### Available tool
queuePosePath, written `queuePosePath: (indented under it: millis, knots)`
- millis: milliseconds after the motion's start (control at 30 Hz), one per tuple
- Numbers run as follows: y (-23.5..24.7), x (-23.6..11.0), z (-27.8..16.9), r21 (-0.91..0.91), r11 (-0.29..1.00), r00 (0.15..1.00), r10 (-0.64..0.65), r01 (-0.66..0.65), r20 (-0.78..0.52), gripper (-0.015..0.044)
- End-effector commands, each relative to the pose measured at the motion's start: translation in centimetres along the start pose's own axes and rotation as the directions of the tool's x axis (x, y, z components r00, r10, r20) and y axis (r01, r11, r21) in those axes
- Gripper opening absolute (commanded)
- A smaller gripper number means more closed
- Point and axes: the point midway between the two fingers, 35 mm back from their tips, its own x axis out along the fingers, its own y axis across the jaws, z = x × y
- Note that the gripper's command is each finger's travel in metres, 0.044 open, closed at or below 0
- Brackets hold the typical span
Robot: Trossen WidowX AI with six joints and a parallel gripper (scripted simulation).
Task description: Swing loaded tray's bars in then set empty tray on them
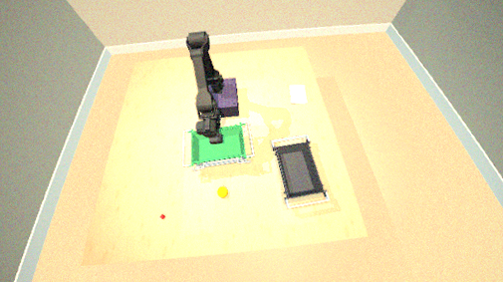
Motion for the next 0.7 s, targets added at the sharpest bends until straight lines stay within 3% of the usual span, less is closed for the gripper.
queuePosePath:
  millis: [0,500,667]
  knots:
    - [0.1,-0.6,0.0,0.0,1.0,1.0,0.001,-0.001,0.0,0.044]
    - [0.1,-10.6,0.0,-0.001,1.0,1.0,0.0,0.0,0.001,0.044]
    - [-0.4,-10.6,0.0,-0.002,1.0,1.0,0.0,0.0,0.001,0.044]
